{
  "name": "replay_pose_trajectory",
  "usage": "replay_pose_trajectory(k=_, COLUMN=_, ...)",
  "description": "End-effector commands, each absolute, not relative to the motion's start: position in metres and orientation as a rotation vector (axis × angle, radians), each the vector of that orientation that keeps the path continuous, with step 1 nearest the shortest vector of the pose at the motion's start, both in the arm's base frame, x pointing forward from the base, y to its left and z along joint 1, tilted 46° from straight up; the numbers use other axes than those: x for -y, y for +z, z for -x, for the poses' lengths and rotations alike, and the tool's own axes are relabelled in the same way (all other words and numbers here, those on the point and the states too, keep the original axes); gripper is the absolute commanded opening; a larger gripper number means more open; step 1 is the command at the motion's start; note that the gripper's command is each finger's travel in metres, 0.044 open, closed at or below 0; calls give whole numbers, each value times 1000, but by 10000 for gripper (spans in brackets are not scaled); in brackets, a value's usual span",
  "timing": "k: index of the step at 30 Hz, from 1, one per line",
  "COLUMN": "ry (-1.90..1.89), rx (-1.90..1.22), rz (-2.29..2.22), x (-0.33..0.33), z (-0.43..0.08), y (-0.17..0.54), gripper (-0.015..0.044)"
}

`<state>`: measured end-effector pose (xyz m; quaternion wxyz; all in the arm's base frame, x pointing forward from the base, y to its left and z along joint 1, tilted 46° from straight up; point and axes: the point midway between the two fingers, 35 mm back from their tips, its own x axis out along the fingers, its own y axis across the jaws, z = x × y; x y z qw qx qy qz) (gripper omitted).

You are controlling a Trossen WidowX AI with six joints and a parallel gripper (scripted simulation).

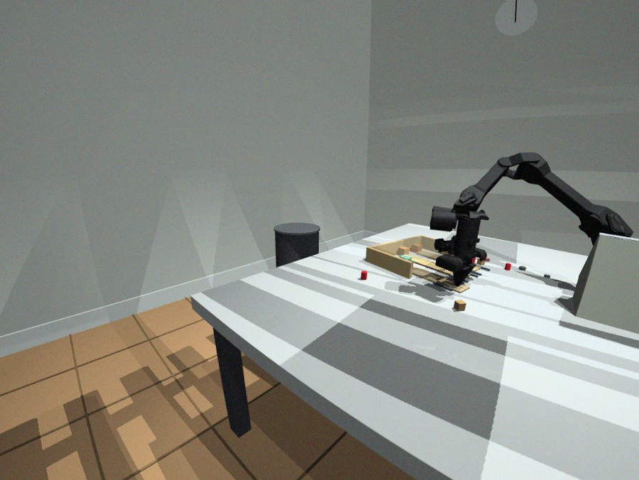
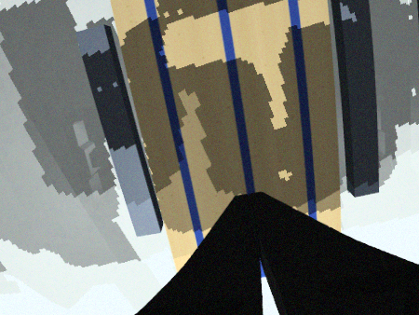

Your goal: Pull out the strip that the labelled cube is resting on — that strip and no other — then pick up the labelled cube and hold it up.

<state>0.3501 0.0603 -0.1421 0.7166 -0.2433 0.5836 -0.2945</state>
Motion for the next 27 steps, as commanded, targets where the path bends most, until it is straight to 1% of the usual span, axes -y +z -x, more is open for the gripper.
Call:
replay_pose_trajectory(k=1, ry=-660, rx=-1312, rz=536, x=-56, z=-340, y=-147, gripper=0)
replay_pose_trajectory(k=27, ry=-660, rx=-1313, rz=536, x=-55, z=-299, y=-154, gripper=0)
